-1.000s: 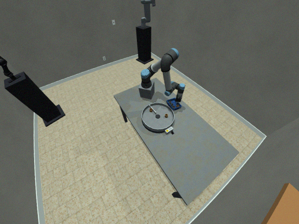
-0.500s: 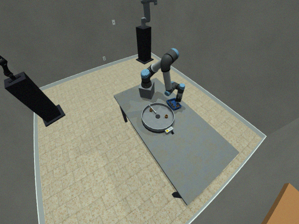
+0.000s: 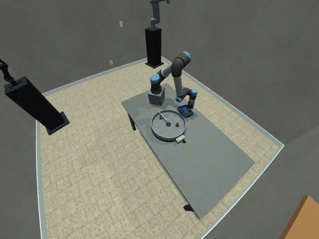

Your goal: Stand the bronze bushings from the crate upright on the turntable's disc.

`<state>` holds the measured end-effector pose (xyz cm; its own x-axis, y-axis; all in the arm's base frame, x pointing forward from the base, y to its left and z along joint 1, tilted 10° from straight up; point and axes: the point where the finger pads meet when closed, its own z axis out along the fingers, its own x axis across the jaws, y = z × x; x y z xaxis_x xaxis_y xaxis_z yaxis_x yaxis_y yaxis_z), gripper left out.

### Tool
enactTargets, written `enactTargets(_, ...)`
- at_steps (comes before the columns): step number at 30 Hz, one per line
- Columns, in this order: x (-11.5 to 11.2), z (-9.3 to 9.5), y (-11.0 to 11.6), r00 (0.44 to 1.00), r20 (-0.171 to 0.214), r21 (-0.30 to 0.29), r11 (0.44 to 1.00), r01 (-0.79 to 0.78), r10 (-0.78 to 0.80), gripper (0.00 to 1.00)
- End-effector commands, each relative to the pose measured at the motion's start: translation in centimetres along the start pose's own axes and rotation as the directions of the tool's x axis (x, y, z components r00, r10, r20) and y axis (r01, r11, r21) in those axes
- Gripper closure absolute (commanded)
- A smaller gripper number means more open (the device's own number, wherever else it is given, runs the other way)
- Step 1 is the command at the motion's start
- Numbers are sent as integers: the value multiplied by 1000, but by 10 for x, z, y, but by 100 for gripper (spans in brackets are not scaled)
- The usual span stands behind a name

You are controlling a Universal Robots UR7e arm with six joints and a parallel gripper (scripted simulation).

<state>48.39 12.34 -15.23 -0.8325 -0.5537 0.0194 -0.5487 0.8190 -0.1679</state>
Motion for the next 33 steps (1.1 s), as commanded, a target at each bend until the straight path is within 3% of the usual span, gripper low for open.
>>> enactTargets(1, 0, 0, 0, 1000, 1, 1, 1000, 0, 0, 64)
enactTargets(20, -1, 22, 0, 1000, 1, 1, 1000, 0, 0, 64)
enactTargets(33, -1, 23, 0, 1000, 1, 1, 1000, 0, 0, 64)
